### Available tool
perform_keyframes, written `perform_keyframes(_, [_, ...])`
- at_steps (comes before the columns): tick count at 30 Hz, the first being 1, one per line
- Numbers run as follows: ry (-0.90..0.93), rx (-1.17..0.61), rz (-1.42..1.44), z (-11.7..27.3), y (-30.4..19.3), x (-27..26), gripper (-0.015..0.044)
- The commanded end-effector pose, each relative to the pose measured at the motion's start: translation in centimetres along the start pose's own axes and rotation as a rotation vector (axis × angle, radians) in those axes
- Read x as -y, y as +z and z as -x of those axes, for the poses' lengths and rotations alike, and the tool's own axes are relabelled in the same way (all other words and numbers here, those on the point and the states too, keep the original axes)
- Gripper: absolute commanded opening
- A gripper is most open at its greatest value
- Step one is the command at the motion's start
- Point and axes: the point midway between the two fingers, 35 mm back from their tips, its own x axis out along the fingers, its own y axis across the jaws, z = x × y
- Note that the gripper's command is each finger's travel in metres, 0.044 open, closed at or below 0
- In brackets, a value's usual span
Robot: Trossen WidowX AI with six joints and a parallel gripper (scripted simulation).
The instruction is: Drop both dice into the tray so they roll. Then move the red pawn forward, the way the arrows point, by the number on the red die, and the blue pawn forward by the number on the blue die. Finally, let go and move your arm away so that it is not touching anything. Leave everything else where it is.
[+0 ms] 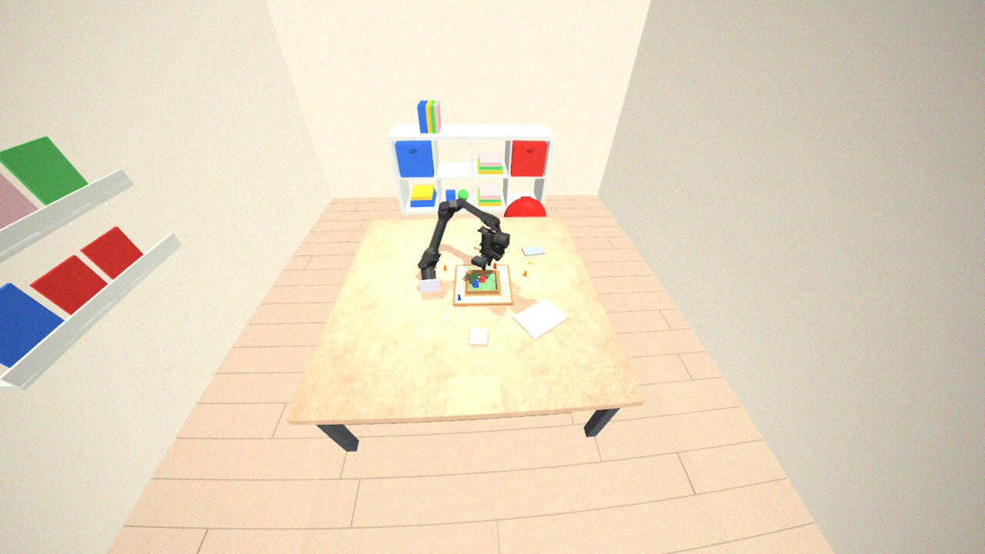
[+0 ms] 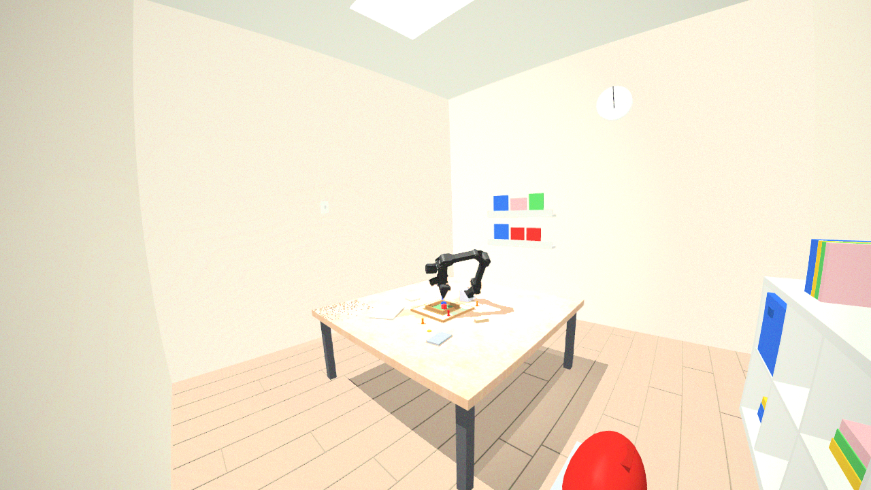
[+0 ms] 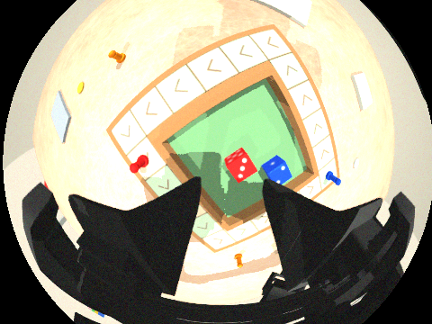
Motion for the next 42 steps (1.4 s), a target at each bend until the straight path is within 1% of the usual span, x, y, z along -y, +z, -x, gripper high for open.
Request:
perform_keyframes(1, [0.036,0.011,0.618,-0.3,-0.4,-6.2,0.02])
perform_keyframes(4, [0.06,0.013,0.974,-0.9,-1.2,-9.6,0.02])
perform_keyframes(6, [0.067,0.013,1.057,-1.0,-1.5,-10.4,0.02])
perform_keyframes(17, [0.067,0.014,1.057,-1.1,-1.3,-10.4,0.02])
perform_keyframes(20, [0.067,0.014,1.057,-2.4,-1.3,-10.5,0.02])
perform_keyframes(42, [0.068,0.014,1.058,-5.5,-1.3,-10.7,0.02])
